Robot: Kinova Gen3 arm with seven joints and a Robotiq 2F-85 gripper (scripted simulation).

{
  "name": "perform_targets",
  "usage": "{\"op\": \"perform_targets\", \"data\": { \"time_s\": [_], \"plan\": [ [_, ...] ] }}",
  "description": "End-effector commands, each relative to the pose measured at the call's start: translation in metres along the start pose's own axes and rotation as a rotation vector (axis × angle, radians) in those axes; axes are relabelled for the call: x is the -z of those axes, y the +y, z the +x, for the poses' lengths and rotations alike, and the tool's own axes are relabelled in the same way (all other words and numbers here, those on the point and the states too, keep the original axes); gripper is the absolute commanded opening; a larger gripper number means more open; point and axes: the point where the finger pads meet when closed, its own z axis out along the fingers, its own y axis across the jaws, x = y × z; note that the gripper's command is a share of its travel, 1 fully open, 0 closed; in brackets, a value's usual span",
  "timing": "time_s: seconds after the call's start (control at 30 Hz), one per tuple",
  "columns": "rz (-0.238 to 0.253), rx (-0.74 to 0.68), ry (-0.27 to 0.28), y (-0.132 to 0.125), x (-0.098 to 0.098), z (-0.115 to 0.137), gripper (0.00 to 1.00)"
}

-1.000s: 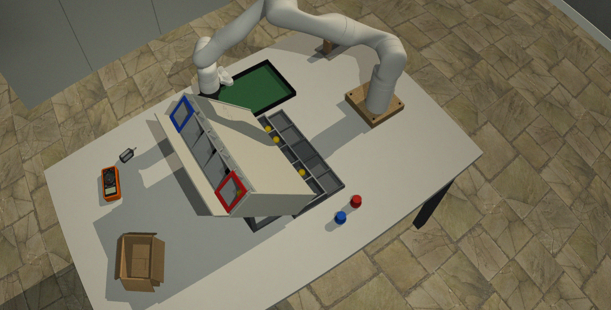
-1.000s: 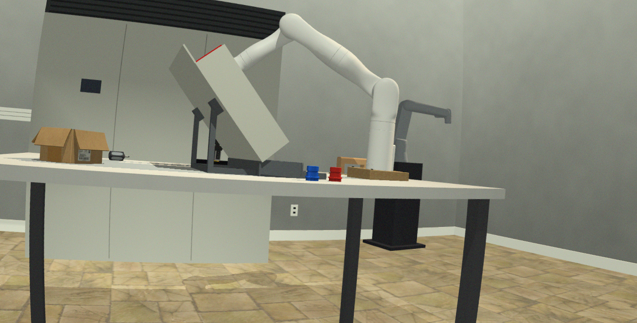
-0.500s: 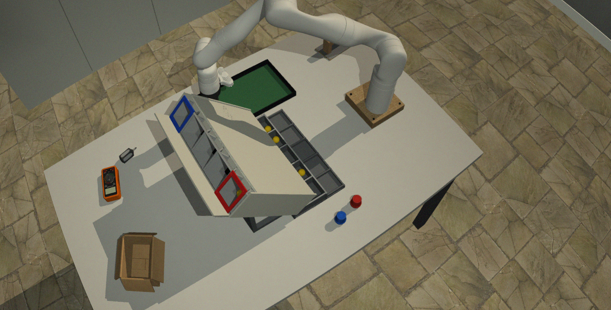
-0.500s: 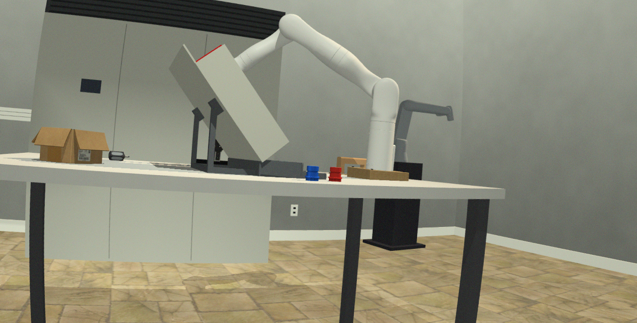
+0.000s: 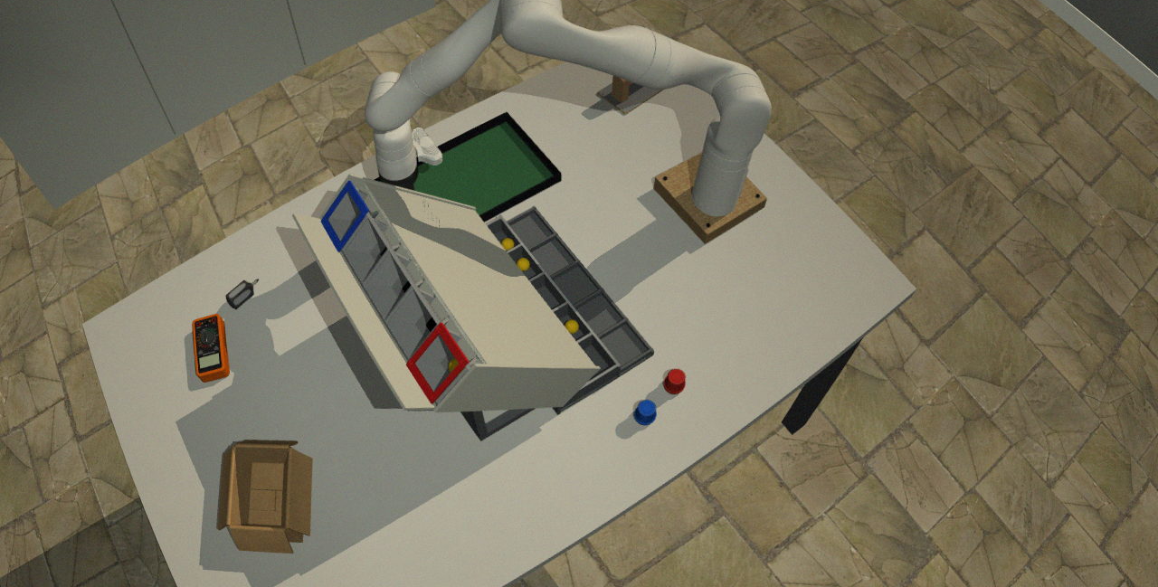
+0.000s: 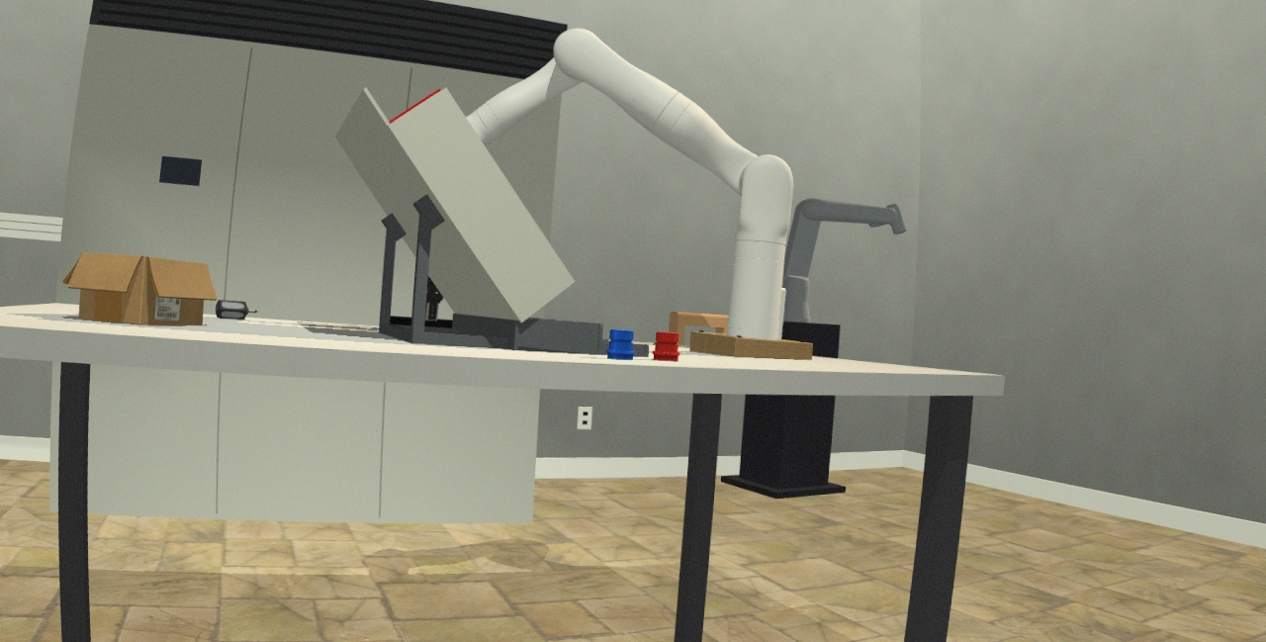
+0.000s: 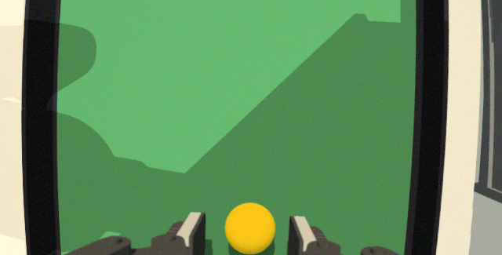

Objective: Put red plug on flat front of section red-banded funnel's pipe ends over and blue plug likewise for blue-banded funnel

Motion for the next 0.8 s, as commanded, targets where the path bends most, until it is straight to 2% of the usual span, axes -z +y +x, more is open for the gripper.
{"op": "perform_targets", "data": {
  "time_s": [0.0,0.77],
  "plan": [
    [-0.001,0.0,0.0,0.0024,-0.0054,0.0001,0.5],
    [0.001,0.001,-0.001,0.0024,-0.0097,0.0009,0.5]
  ]
}}
